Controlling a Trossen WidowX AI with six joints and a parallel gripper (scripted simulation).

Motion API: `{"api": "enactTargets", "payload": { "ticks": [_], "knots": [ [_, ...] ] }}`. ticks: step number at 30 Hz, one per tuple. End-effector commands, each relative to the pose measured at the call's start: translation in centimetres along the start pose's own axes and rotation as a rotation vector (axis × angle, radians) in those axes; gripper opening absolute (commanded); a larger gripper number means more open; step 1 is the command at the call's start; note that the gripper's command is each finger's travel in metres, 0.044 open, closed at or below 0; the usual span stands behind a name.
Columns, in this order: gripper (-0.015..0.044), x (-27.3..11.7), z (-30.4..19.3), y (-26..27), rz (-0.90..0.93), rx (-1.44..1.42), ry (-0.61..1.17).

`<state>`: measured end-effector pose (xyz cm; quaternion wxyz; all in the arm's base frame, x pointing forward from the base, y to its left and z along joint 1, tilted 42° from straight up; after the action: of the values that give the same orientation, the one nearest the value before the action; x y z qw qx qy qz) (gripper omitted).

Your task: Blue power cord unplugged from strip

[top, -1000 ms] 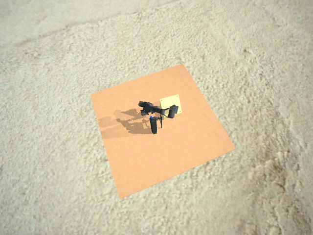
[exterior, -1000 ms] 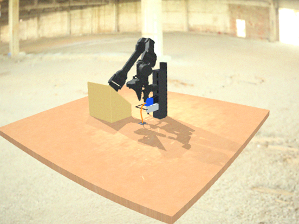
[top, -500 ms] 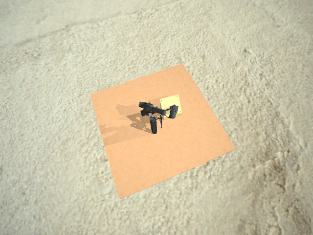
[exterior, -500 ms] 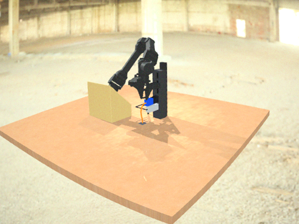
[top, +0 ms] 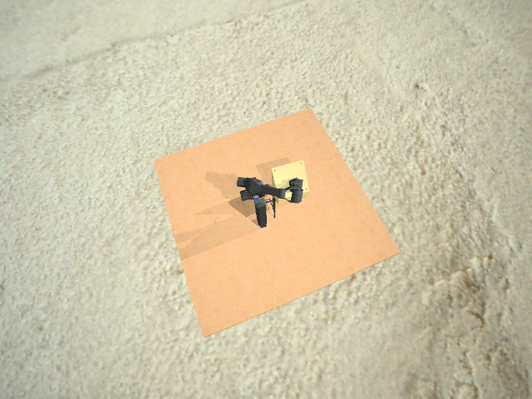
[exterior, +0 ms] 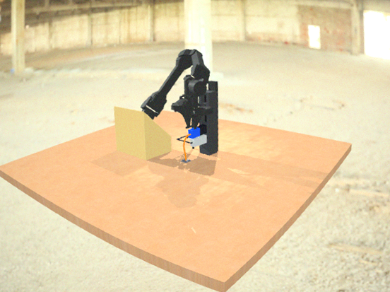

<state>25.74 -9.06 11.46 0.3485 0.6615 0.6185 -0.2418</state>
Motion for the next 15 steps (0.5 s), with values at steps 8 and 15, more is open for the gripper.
{"api": "enactTargets", "payload": {
  "ticks": [8,15],
  "knots": [
    [0.0160,0.8,-0.4,0.0,-0.004,0.008,0.008],
    [0.0160,1.4,-0.4,-0.1,-0.003,0.008,0.008]
  ]
}}
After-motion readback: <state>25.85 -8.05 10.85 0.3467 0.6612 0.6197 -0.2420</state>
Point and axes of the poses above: the point midway between the two fingers, 35 mm back from their tips, its own x axis out along the fingers, its own y axis across the jaws, z = x × y, the point moved 7 cm from there along -x, back along the fingers, and after that the axes turned 13 degrees about -x, right-handed, at the moved point
